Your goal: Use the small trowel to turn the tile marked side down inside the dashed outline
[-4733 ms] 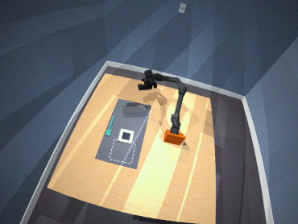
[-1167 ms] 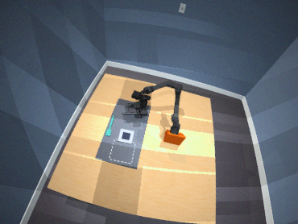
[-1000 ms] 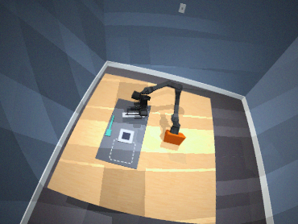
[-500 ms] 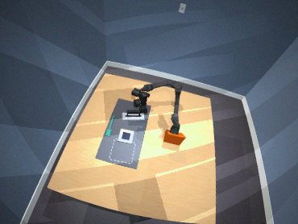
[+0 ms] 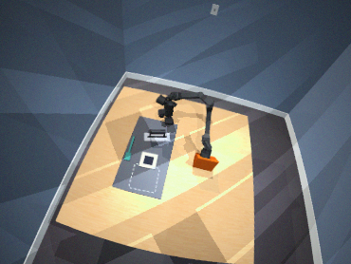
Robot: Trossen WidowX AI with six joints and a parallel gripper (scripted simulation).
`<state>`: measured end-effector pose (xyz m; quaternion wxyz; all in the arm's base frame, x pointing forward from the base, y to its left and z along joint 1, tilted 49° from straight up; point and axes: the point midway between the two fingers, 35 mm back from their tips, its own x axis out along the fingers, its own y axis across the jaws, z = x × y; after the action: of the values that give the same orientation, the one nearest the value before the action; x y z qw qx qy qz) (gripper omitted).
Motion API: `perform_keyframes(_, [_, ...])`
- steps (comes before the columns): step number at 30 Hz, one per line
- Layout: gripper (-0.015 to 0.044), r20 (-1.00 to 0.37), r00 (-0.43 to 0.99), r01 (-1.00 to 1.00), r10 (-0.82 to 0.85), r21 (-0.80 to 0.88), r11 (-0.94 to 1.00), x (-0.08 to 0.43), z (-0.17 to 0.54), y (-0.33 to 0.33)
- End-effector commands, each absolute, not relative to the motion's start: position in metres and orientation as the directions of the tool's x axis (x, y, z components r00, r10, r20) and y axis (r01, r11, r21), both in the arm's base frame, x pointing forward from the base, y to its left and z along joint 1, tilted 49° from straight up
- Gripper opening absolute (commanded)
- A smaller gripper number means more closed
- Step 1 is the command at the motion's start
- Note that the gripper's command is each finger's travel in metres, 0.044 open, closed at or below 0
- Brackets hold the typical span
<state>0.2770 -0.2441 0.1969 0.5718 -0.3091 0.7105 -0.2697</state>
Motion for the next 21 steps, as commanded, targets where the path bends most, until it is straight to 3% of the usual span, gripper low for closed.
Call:
perform_keyframes(1, [0.0100, -0.650, -0.156, -0.139, -0.744, -0.731, 0.668, 0.2777, 0.1973, -0.2445])
perform_keyframes(8, [0.0100, -0.646, -0.155, -0.132, -0.748, -0.737, 0.663, 0.2772, 0.1977, -0.2442])
perform_keyframes(12, [0.0000, -0.646, -0.154, -0.132, -0.748, -0.737, 0.663, 0.2772, 0.1978, -0.2442])
perform_keyframes(21, [0.0000, -0.646, -0.154, -0.132, -0.748, -0.737, 0.663, 0.2772, 0.1977, -0.2442])
